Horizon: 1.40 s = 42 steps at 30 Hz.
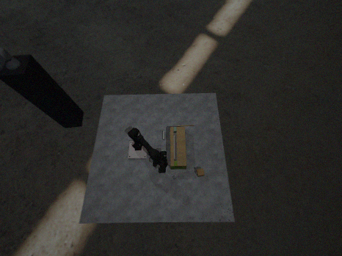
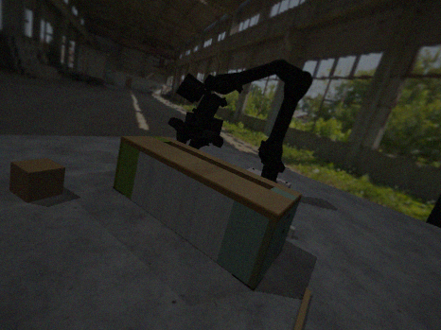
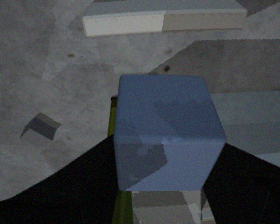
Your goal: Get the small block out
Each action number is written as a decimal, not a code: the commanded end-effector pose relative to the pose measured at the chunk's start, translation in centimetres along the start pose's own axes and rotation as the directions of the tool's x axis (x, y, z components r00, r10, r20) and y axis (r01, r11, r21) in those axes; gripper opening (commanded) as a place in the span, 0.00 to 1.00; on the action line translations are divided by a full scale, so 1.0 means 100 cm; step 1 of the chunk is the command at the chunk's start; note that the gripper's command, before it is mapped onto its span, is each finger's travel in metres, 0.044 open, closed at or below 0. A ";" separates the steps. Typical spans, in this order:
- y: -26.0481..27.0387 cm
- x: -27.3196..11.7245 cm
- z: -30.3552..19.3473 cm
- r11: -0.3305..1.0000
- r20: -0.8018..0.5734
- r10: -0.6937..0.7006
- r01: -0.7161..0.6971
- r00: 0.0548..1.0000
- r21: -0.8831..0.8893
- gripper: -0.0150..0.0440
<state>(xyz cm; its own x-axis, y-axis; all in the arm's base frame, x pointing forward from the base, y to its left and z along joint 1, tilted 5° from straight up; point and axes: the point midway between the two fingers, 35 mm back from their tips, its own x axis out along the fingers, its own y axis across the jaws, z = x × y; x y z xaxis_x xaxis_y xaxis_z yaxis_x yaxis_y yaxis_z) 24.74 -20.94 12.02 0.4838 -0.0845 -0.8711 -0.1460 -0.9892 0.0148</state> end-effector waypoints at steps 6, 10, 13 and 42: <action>-0.016 -0.037 -0.003 0.989 -0.011 0.076 -0.074 0.997 0.131 0.25; -0.023 -0.053 -0.001 0.975 -0.015 0.109 -0.104 0.994 0.195 0.25; -0.029 -0.064 0.001 0.962 -0.019 0.133 -0.125 0.991 0.244 0.25; -0.051 -0.106 0.014 0.884 -0.041 0.225 -0.186 0.973 0.429 0.25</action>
<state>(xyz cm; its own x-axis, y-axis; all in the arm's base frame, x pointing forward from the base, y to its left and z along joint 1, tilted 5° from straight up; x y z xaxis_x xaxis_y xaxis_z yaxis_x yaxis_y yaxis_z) 19.19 -14.87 20.50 0.4761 -0.3076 -0.8238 -0.5842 -0.8109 -0.0349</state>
